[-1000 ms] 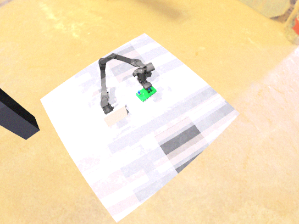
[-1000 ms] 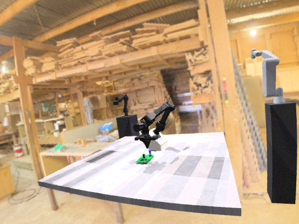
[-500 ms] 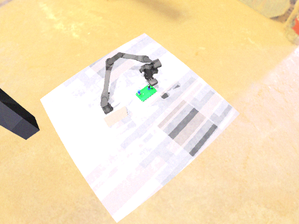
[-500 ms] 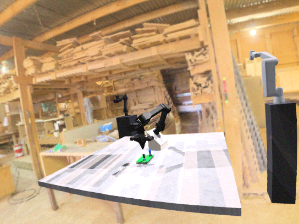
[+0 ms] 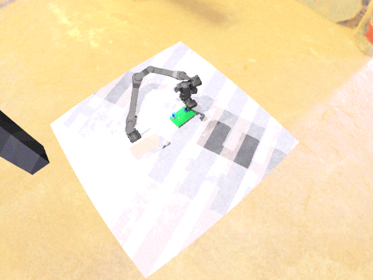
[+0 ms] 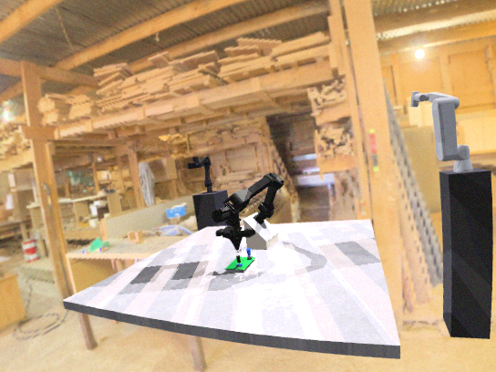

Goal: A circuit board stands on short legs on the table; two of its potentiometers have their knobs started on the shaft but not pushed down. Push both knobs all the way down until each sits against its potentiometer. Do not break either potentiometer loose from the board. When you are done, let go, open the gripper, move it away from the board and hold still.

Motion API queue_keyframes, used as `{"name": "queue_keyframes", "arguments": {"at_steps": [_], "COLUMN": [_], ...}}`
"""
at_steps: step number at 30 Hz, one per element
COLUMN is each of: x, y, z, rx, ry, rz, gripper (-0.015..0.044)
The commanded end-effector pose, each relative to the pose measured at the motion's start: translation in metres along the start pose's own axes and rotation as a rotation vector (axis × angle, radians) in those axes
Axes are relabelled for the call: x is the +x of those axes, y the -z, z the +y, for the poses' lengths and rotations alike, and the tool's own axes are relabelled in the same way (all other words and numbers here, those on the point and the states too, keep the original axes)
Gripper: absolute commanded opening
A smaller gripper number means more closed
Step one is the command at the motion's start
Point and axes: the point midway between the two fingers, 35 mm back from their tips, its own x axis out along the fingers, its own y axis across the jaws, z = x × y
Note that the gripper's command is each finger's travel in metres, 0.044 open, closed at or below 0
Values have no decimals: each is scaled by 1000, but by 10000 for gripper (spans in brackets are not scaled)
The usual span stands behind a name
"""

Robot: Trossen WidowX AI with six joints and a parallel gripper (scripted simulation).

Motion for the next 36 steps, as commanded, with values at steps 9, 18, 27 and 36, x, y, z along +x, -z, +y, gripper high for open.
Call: {"name": "queue_keyframes", "arguments": {"at_steps": [9, 18, 27, 36], "x": [21, 22, 21, 23], "y": [1, 1, 1, 1], "z": [-1, -1, -1, -1], "rx": [6, 6, 6, 6], "ry": [0, 0, 0, 0], "rz": [9, 9, 9, 9], "gripper": [0, 0, 0, 0]}}
